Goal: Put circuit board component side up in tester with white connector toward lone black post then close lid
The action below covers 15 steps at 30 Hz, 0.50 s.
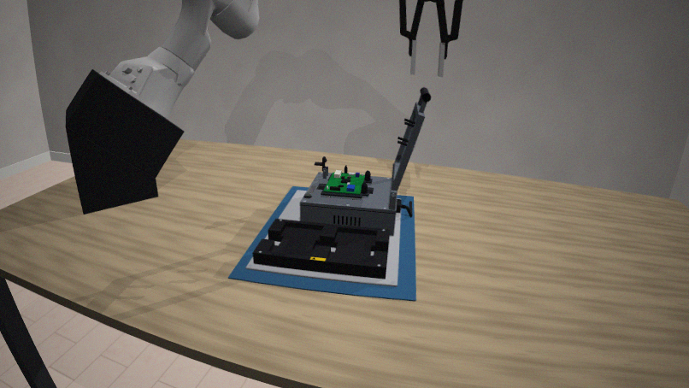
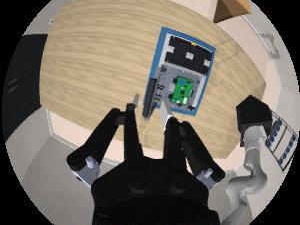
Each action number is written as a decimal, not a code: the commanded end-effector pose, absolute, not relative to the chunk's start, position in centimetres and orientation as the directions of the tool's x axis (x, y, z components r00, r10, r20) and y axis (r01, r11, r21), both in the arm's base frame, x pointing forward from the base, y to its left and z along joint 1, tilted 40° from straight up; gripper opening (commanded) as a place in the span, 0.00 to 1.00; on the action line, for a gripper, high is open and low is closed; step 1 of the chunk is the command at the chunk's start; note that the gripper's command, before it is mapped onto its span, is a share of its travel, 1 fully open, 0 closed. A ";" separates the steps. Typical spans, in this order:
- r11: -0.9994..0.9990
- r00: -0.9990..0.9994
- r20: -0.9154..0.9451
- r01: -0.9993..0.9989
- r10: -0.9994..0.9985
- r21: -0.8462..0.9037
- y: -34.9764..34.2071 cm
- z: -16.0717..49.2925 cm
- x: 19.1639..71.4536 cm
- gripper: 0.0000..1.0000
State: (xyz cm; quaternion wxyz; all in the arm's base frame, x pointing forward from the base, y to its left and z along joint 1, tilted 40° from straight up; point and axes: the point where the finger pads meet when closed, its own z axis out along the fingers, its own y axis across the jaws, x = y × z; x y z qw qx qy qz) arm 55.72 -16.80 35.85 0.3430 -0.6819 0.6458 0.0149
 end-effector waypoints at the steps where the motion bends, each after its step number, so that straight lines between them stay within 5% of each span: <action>1: 0.073 0.163 -0.470 -0.893 -0.868 -0.445 -16.5 35.8 55.8 0.30; 15: 0.073 0.163 -0.470 -0.893 -0.868 -0.445 -16.4 35.6 55.9 0.30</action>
